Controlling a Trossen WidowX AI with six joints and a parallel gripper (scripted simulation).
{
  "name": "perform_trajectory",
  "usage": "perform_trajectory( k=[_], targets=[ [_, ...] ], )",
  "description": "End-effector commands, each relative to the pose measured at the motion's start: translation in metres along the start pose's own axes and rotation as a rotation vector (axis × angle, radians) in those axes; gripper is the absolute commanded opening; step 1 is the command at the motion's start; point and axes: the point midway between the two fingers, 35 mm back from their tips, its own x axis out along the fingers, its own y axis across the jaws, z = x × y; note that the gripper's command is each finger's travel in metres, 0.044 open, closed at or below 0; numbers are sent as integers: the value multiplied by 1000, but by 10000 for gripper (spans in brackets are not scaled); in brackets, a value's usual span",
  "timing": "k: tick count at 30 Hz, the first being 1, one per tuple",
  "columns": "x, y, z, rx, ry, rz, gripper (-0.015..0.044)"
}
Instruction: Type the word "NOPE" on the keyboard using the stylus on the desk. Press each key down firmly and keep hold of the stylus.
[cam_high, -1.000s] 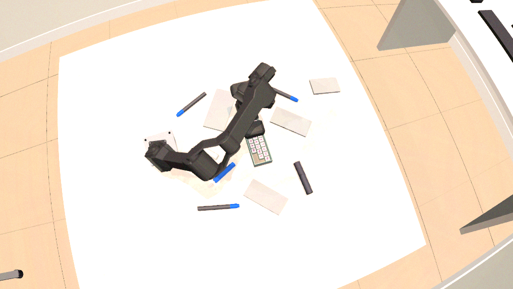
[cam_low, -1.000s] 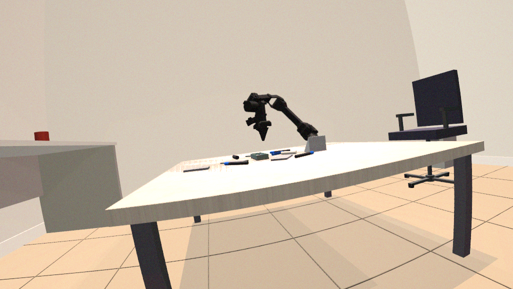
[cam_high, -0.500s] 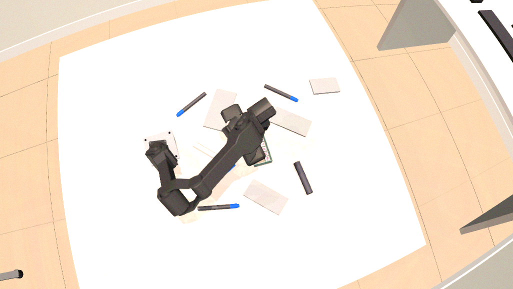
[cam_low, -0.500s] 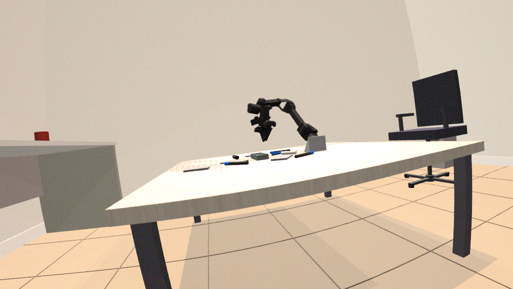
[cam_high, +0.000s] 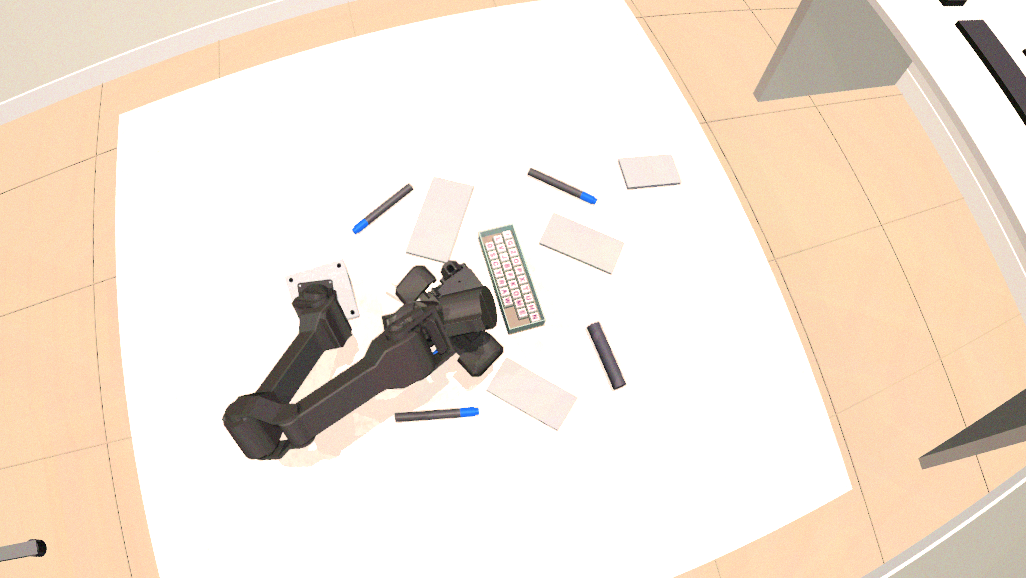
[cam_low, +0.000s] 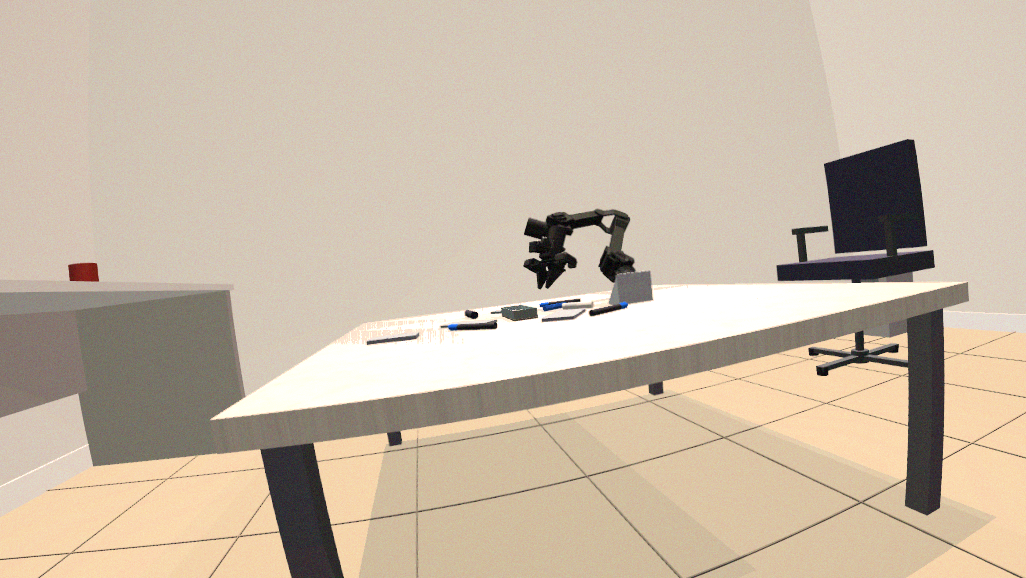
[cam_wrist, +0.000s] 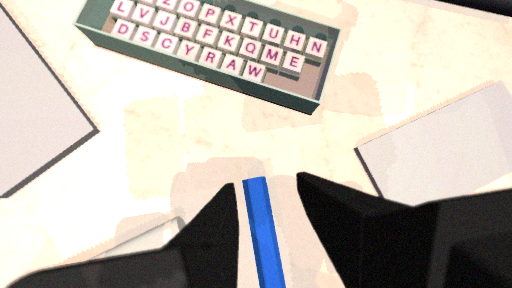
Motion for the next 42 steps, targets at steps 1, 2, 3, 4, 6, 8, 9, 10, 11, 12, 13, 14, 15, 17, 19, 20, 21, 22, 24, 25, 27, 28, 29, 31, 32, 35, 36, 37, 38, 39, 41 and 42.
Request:
perform_trajectory(
  k=[1,2,3,4,6,8,9,10,11,12,13,14,15,17,19,20,21,22,24,25,27,28,29,31,32,35,36,37,38,39,41,42],
  targets=[
    [1,2,-3,-28,-20,-5,150],
    [1,2,-3,-28,-20,-6,150],
    [1,2,-4,-28,-20,-6,150],
    [2,2,-4,-28,-20,-6,150],
    [3,2,-5,-28,-20,-6,150],
    [5,2,-6,-28,-20,-6,150],
    [6,2,-6,-28,-20,-6,150],
    [6,2,-7,-28,-20,-6,150],
    [7,2,-7,-28,-20,-6,150],
    [8,2,-8,-28,-20,-6,150],
    [9,2,-8,-28,-20,-6,150],
    [10,2,-9,-28,-20,-6,150],
    [10,2,-9,-28,-20,-6,150],
    [11,2,-10,-28,-20,-6,150],
    [13,2,-11,-28,-20,-6,150],
    [14,2,-11,-28,-20,-6,150],
    [15,2,-12,-28,-20,-6,150],
    [15,2,-12,-28,-20,-6,150],
    [17,2,-13,-28,-20,-6,150],
    [17,2,-13,-28,-20,-7,150],
    [19,2,-14,-28,-20,-7,150],
    [20,2,-15,-28,-20,-7,150],
    [20,2,-15,-28,-20,-7,150],
    [22,2,-16,-28,-20,-7,150],
    [22,2,-16,-28,-20,-7,150],
    [25,2,-18,-28,-20,-7,150],
    [25,2,-18,-28,-20,-7,150],
    [26,2,-19,-28,-20,-7,150],
    [27,2,-19,-28,-20,-7,150],
    [28,2,-20,-28,-20,-7,150],
    [29,2,-21,-28,-20,-7,150],
    [30,2,-21,-28,-20,-7,150]
  ],
)
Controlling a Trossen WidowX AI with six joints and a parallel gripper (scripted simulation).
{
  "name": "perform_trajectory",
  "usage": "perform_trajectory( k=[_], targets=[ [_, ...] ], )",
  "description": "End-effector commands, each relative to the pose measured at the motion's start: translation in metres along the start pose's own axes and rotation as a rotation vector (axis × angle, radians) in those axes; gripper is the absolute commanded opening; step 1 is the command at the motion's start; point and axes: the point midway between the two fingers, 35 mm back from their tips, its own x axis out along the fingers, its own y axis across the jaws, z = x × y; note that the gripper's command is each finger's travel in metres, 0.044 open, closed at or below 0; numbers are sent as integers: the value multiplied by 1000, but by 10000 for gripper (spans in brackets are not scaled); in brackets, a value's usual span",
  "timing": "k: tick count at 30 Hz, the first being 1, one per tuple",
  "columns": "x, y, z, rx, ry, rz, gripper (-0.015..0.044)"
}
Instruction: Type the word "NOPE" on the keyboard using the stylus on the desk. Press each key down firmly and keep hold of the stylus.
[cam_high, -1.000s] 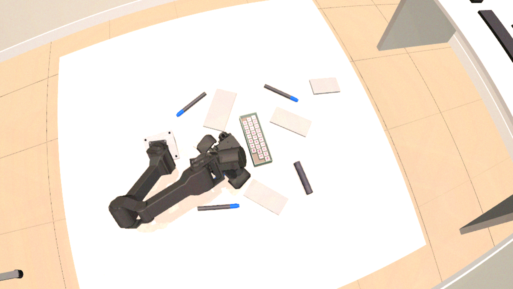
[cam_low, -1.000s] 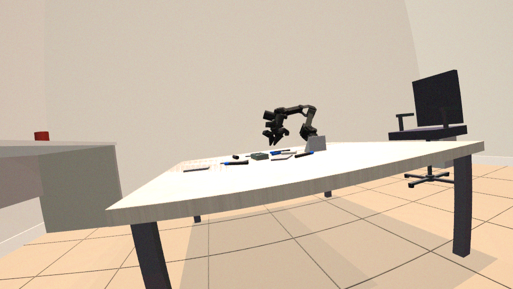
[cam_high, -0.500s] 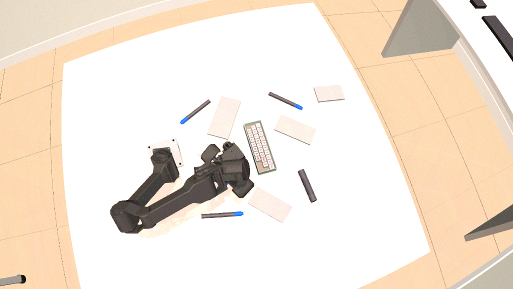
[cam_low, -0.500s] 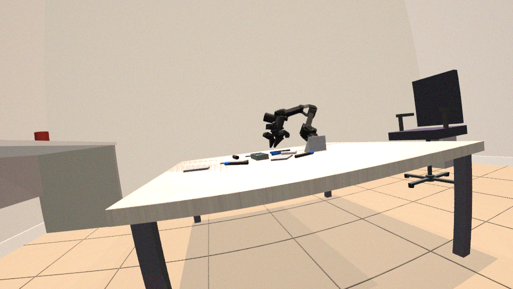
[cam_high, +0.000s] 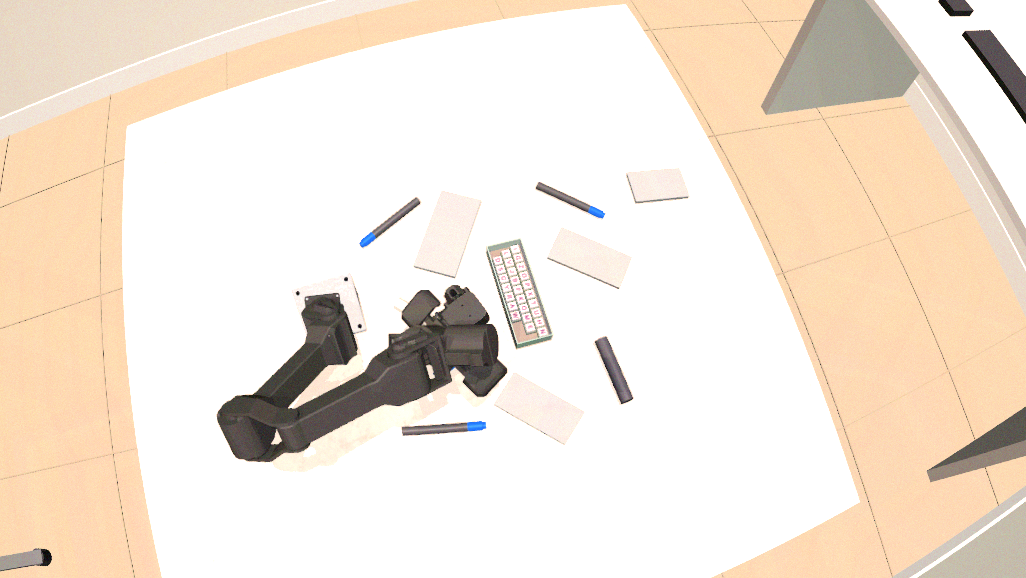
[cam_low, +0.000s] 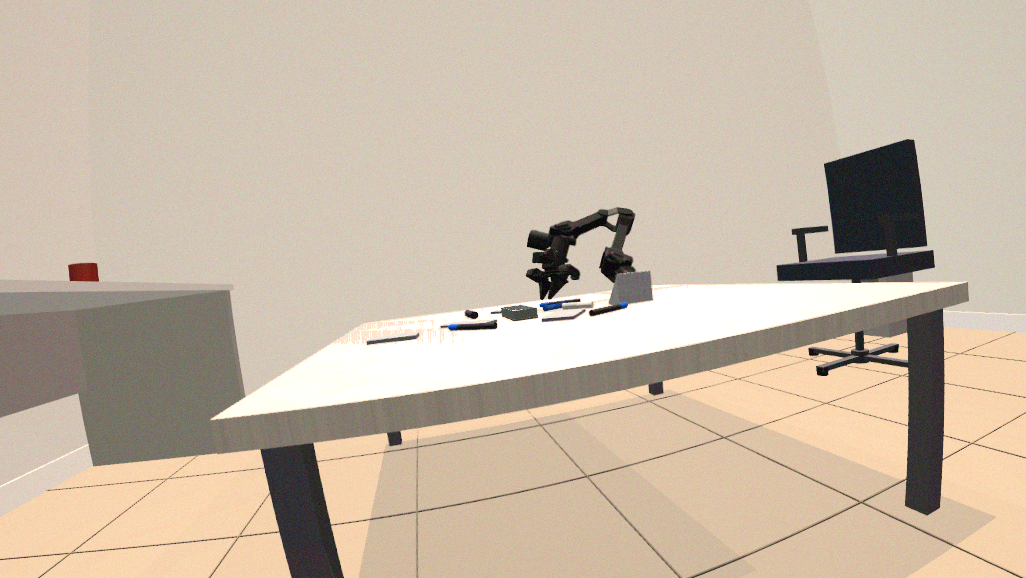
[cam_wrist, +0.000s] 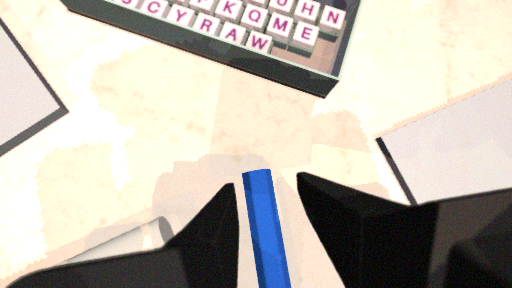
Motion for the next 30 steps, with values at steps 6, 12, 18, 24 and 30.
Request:
perform_trajectory(
  k=[6,12,18,24,30],
  targets=[
    [7,2,-4,-5,-3,4,150],
    [11,2,-7,-5,-3,4,150],
    [16,2,-9,-5,-3,4,150],
    [20,2,-12,-5,-3,4,150],
    [24,2,-14,-5,-2,3,150]
  ],
)
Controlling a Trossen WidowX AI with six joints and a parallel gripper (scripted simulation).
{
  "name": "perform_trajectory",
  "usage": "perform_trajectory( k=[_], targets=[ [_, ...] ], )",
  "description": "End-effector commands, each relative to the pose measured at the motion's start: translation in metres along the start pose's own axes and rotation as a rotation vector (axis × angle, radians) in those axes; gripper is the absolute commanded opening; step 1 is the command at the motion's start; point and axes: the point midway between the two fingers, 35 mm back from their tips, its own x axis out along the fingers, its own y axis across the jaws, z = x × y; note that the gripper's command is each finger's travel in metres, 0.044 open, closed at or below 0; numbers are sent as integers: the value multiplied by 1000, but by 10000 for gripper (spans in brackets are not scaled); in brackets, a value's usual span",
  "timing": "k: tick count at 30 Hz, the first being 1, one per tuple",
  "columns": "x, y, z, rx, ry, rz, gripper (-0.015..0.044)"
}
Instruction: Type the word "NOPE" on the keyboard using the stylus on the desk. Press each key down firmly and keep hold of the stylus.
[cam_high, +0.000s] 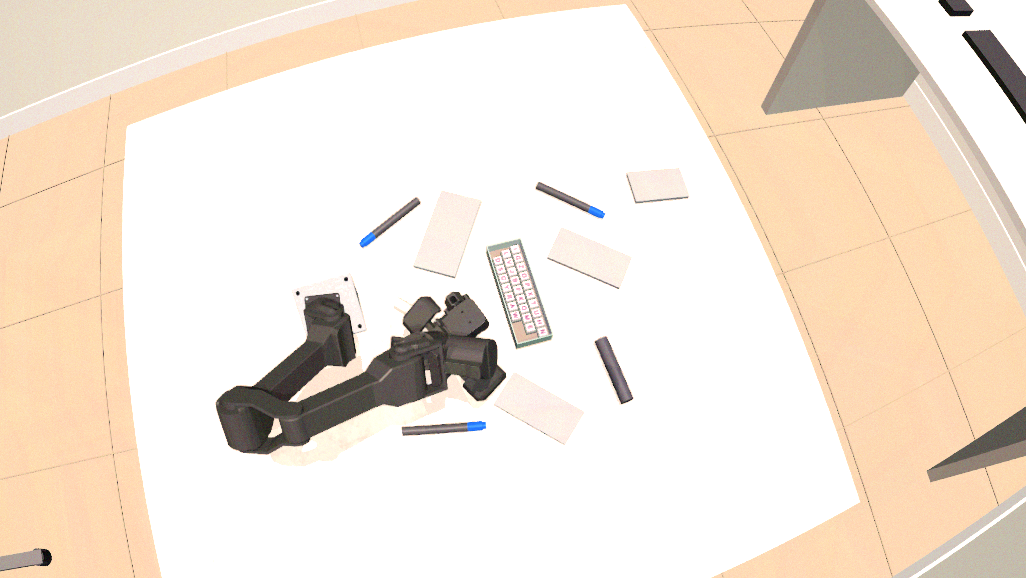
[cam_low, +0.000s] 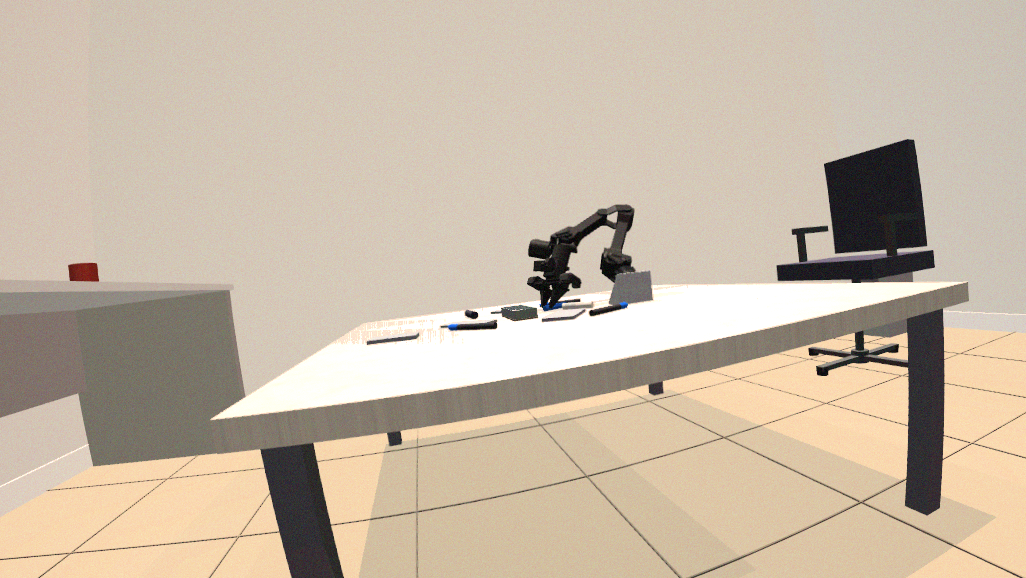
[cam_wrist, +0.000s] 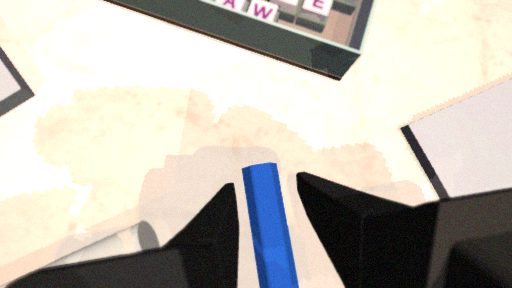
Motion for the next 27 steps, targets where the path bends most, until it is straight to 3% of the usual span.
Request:
perform_trajectory(
  k=[1,4,9,11,27],
  targets=[
    [3,1,-1,-5,-3,5,150],
    [3,1,-1,-5,-3,5,150],
    [2,0,-1,0,1,1,19],
    [2,0,-1,0,1,1,5],
    [-34,1,20,0,1,6,0]
  ],
)
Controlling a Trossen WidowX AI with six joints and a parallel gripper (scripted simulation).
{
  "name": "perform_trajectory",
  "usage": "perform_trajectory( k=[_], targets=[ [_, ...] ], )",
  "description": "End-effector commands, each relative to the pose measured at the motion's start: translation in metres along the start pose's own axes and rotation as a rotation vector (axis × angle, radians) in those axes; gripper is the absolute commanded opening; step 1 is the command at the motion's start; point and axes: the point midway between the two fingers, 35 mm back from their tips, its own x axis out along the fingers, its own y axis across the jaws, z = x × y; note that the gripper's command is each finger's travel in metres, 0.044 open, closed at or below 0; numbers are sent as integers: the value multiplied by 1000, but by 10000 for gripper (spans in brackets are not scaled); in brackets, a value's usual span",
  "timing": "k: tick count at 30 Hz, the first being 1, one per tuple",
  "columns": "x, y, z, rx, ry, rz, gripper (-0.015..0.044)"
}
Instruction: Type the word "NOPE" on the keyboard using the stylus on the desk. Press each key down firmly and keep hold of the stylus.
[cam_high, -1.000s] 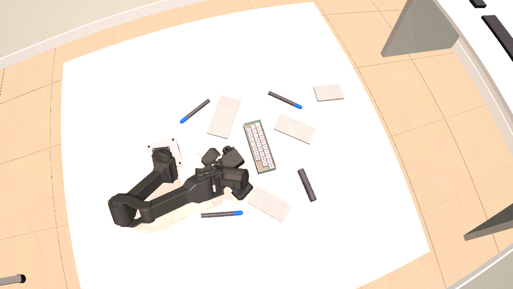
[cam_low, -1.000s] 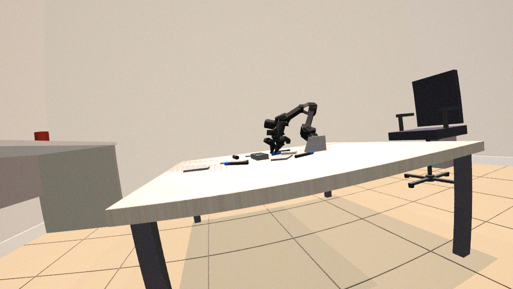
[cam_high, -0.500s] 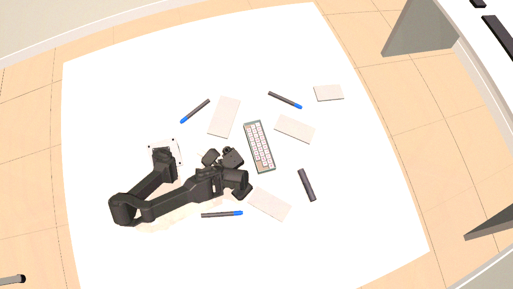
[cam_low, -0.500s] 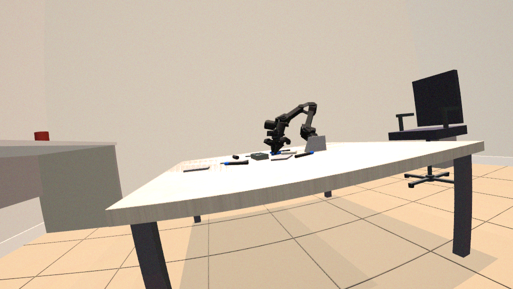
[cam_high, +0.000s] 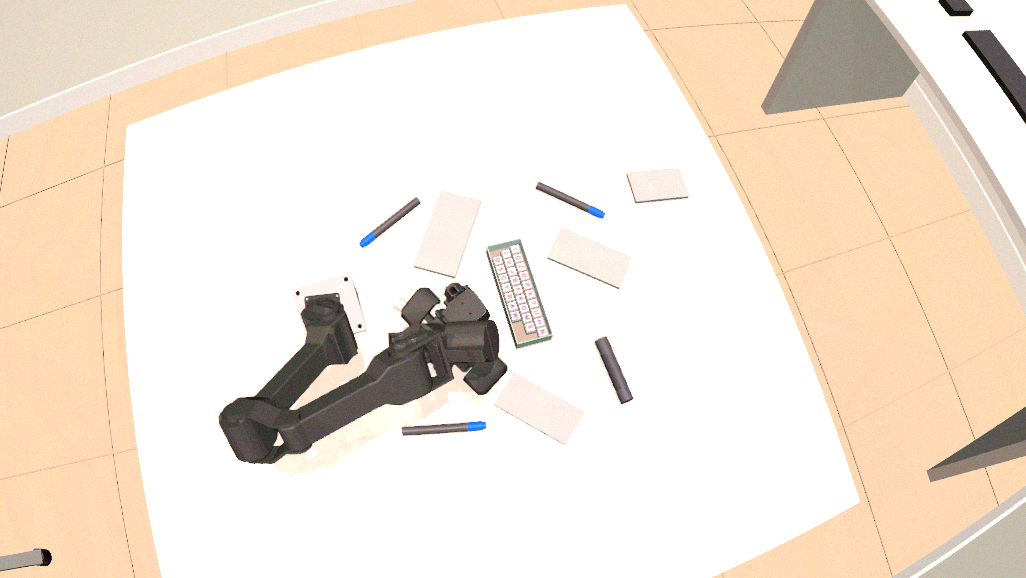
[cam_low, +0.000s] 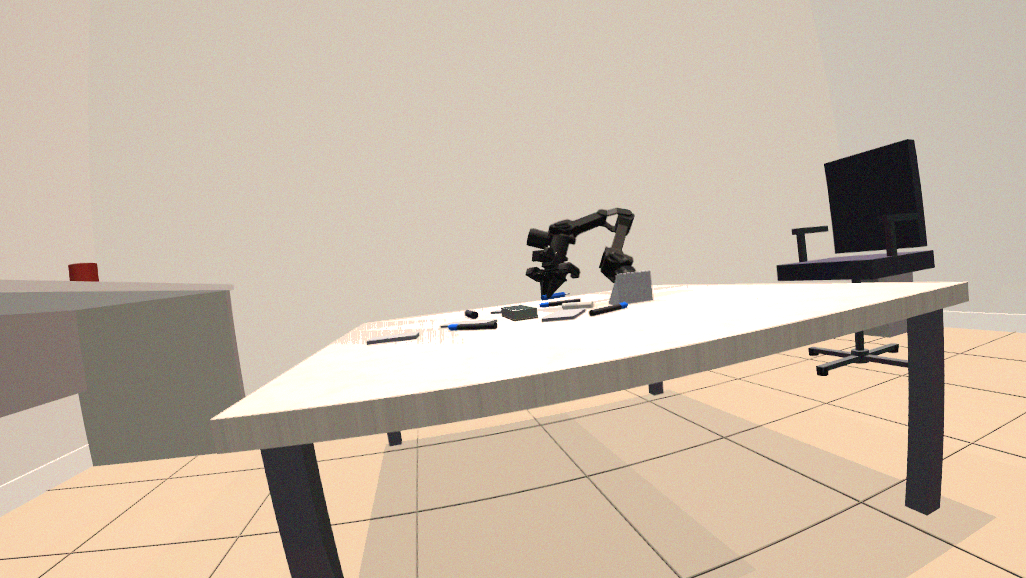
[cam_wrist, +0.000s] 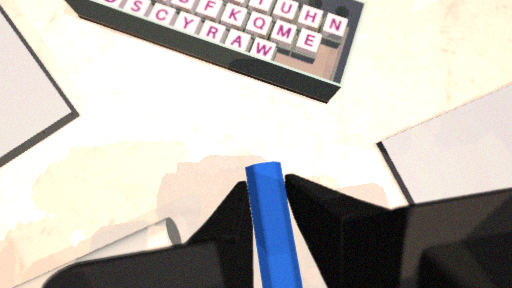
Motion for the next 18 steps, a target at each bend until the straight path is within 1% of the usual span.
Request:
perform_trajectory(
  k=[1,4,7,18],
  targets=[
    [-12,-1,5,3,4,-6,0],
    [-16,-1,7,3,3,-8,0],
    [-12,0,6,16,5,-5,0],
    [-10,0,-9,295,133,-68,0]
  ],
)
